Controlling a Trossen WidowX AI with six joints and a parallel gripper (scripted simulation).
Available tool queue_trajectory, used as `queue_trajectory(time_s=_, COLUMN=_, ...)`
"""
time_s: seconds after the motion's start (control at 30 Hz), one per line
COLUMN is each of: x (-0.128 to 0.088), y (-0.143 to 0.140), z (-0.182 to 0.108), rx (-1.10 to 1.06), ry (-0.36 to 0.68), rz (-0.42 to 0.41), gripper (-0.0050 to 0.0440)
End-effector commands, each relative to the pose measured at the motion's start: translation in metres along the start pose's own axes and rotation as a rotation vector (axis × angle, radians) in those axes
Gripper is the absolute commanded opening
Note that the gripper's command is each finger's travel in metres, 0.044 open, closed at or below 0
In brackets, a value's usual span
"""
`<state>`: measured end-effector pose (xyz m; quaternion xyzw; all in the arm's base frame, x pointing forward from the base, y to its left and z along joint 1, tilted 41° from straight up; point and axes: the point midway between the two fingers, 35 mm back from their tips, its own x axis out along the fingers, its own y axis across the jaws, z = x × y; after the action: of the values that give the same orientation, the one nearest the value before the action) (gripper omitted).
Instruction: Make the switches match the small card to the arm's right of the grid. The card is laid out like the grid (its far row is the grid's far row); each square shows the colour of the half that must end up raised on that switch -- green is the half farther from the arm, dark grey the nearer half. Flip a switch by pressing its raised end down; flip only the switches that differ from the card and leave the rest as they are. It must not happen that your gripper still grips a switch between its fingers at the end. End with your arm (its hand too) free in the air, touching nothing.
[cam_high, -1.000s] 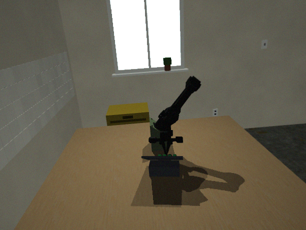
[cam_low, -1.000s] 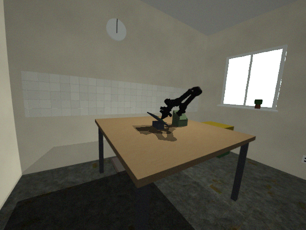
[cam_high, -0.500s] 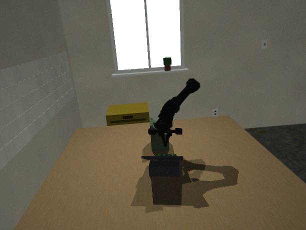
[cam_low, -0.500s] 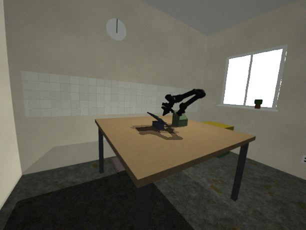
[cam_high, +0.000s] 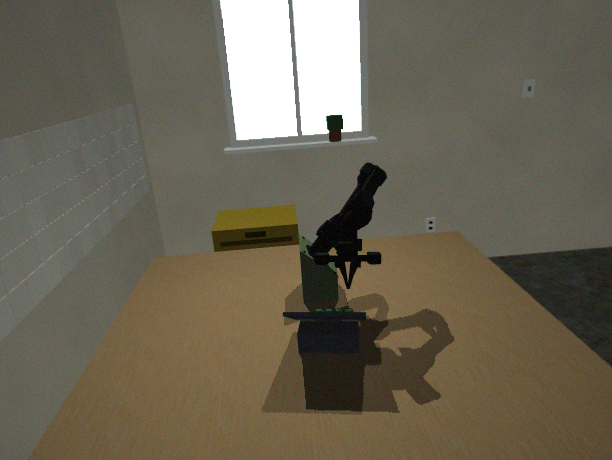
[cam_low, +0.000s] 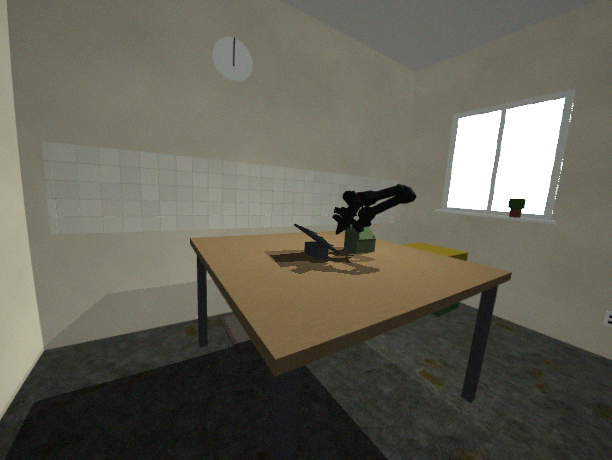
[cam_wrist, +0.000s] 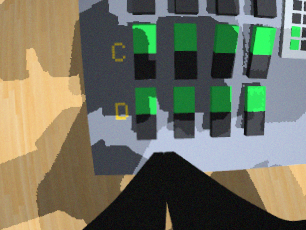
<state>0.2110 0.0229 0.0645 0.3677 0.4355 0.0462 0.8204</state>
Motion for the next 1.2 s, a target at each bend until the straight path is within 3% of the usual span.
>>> queue_trajectory(time_s=0.0, x=0.0, y=0.006, z=-0.011, rx=0.011, ry=-0.001, rz=0.0, gripper=0.0)
queue_trajectory(time_s=0.17, x=0.006, y=0.006, z=-0.011, rx=0.011, ry=-0.001, rz=-0.002, gripper=0.0)
queue_trajectory(time_s=0.3, x=0.033, y=0.006, z=-0.012, rx=0.011, ry=-0.024, rz=-0.001, gripper=0.0)
queue_trajectory(time_s=1.17, x=0.059, y=0.006, z=-0.012, rx=0.011, ry=-0.027, rz=0.0, gripper=0.0)
